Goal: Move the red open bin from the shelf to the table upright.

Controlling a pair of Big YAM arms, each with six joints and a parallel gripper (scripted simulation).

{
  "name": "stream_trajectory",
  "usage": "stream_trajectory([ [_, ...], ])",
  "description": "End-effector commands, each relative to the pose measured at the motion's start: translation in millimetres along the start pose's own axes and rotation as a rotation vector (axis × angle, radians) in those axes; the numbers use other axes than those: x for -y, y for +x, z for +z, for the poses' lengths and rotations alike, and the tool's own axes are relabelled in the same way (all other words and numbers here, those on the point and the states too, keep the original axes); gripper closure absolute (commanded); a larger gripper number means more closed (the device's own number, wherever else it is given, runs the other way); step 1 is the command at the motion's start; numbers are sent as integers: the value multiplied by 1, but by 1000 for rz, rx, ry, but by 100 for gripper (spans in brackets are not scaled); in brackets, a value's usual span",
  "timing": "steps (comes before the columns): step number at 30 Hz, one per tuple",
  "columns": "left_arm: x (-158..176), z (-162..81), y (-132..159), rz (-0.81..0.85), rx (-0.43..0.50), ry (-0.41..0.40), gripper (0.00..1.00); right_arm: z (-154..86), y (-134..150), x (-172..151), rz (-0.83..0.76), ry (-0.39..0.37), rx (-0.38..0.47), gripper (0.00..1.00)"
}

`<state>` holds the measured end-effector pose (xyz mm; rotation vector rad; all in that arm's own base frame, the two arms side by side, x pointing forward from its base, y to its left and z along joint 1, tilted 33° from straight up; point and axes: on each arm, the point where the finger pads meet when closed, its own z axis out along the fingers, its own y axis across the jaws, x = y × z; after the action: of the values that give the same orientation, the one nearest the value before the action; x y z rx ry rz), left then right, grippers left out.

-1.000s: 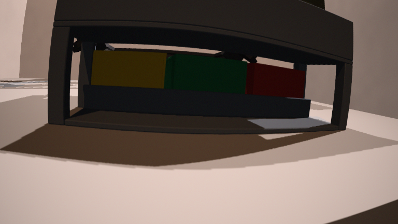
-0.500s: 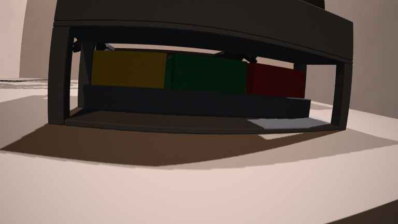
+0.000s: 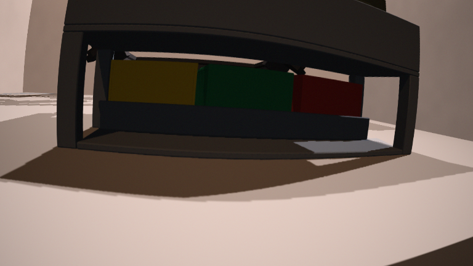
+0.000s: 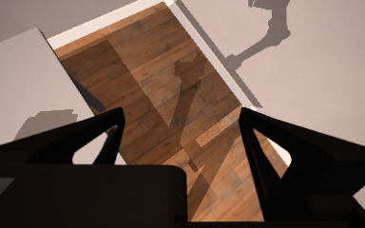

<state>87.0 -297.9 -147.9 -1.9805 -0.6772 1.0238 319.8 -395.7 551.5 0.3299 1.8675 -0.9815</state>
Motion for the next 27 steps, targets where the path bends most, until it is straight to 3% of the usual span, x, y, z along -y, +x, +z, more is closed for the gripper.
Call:
stream_trajectory([
  [1, -4, -7, -4, 11, -6, -15, 0, -49, -6, 65, 135, 171, 89, 0],
  [8, -4, -7, -4, 11, -6, -15, 0, -141, -1, 143, 261, 441, 220, 0],
  [10, -4, -7, -4, 11, -6, -15, 0, -141, -1, 143, 261, 441, 220, 0],
  [16, -4, -7, -4, 11, -6, -15, 0, -215, -1, 177, 320, 622, 333, 0],
  [22, -4, -7, -4, 11, -6, -15, 0, -272, -3, 190, 345, 749, 428, 0],
  [25, -4, -7, -4, 11, -6, -15, 0, -293, -4, 192, 350, 794, 464, 0],
  [27, -4, -7, -4, 11, -6, -15, 0, -293, -4, 192, 350, 794, 464, 0],
])
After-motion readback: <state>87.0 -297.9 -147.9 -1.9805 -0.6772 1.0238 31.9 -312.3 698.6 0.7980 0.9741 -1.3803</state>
